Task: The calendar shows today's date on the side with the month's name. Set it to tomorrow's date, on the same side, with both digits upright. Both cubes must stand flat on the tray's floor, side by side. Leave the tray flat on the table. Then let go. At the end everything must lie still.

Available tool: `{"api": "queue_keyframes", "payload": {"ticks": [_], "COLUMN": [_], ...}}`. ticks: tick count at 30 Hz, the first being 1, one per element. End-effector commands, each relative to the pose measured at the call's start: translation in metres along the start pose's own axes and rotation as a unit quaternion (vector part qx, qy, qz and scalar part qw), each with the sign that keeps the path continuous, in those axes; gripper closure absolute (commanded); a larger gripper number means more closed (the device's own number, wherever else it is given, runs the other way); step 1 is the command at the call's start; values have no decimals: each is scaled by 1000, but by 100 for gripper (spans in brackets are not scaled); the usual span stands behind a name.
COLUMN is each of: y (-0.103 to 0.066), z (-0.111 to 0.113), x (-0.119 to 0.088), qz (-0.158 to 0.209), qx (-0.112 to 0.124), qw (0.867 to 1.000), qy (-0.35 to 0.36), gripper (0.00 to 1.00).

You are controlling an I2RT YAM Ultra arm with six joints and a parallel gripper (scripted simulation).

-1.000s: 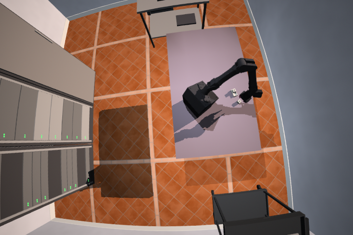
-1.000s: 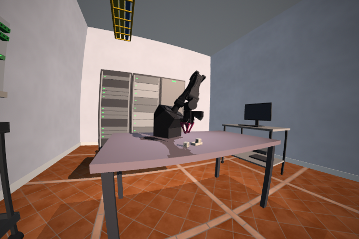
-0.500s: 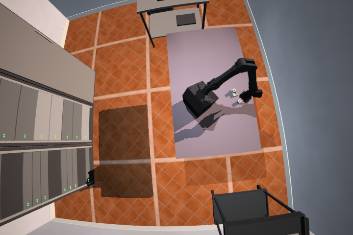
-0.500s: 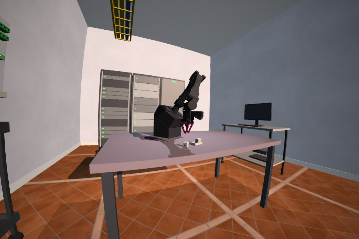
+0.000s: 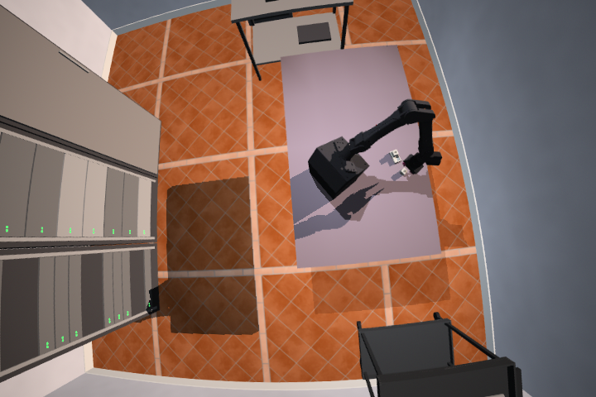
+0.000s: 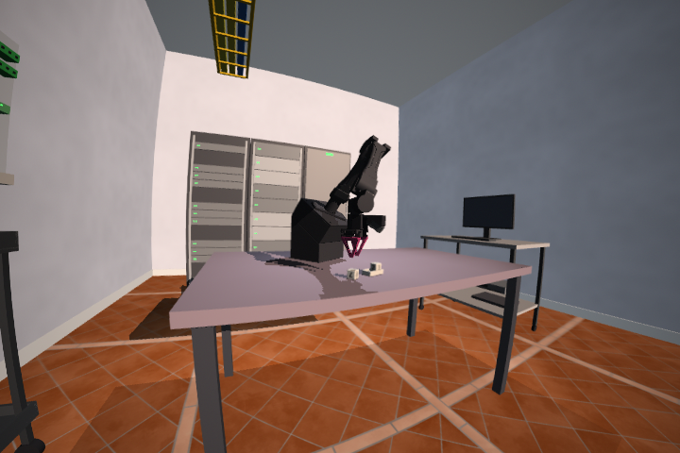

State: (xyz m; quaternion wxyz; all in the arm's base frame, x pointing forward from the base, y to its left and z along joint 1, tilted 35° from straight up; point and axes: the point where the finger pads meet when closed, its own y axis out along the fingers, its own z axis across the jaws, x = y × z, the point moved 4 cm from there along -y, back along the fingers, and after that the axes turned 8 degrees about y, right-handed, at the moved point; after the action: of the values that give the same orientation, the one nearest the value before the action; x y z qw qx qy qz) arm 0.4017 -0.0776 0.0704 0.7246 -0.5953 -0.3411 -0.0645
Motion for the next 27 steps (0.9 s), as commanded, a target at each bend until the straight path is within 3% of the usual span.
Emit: {"api": "queue_keyframes", "payload": {"ticks": [1, 27], "y": [7, 36], "z": [-5, -9], "x": [-5, 6], "qz": [2, -8], "qx": [-5, -11], "qw": [1000, 1000], "qy": [9, 1], "gripper": [53, 53]}}
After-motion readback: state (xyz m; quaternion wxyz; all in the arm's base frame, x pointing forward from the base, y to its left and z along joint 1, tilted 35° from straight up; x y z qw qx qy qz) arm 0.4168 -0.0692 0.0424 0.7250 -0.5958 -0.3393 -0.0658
